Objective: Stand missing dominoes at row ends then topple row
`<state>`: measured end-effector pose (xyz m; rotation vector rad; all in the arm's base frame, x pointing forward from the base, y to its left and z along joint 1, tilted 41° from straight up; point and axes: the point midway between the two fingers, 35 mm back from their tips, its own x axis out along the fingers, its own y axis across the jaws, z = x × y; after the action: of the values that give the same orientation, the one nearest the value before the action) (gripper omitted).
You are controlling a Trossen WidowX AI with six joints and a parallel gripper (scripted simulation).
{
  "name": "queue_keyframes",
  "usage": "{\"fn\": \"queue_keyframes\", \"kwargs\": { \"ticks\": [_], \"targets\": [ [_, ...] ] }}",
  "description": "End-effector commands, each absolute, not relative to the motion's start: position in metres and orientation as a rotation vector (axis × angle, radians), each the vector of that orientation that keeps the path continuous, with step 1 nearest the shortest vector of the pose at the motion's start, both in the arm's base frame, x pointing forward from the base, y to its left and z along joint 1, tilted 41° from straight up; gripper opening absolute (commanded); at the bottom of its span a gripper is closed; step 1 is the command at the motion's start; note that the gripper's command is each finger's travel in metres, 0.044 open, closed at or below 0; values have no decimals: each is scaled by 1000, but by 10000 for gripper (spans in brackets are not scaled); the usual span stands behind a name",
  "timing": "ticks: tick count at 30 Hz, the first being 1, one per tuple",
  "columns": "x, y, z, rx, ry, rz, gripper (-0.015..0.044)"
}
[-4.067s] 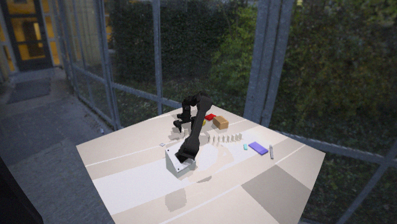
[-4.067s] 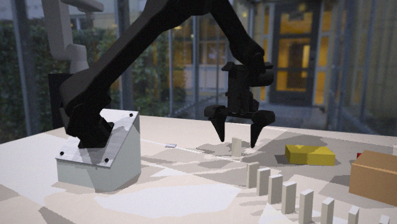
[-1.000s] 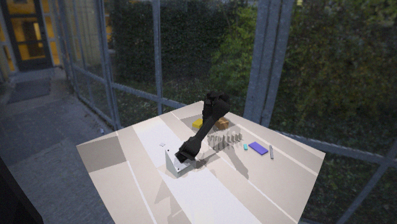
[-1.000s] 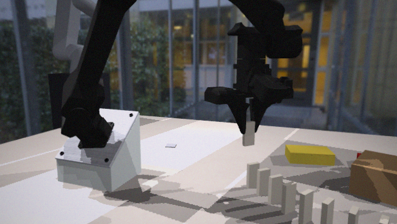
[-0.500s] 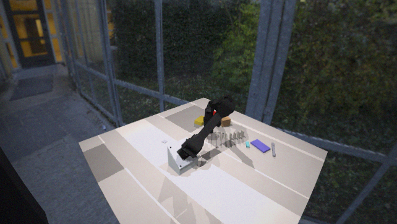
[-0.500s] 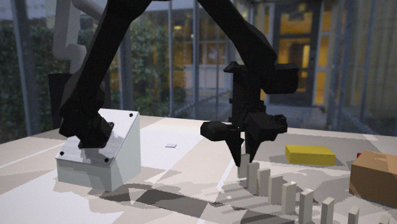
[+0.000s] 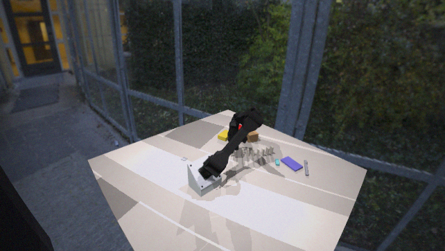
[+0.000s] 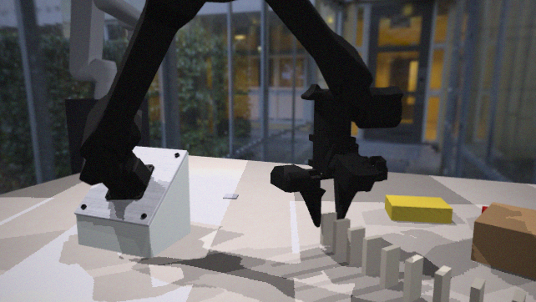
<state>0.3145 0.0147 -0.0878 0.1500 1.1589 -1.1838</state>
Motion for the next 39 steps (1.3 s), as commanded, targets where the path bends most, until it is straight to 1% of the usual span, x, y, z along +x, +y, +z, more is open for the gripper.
{"fn": "queue_keyframes", "kwargs": {
  "ticks": [1,6,7,11,15,19,25,28,34,39],
  "targets": [
    [315,14,-88,141,1158,-1181,291],
    [315,14,-88,141,1158,-1181,422],
    [315,14,-88,141,1158,-1181,440],
    [318,22,-80,143,1159,-1180,440],
    [328,69,-28,152,1163,-1178,440],
    [325,97,7,153,1163,-1181,440],
    [325,98,10,153,1163,-1181,440],
    [323,97,3,42,1244,-1092,361],
    [313,92,-22,-410,1522,-688,204],
    [303,87,-42,-781,1687,-304,72]
  ]
}}
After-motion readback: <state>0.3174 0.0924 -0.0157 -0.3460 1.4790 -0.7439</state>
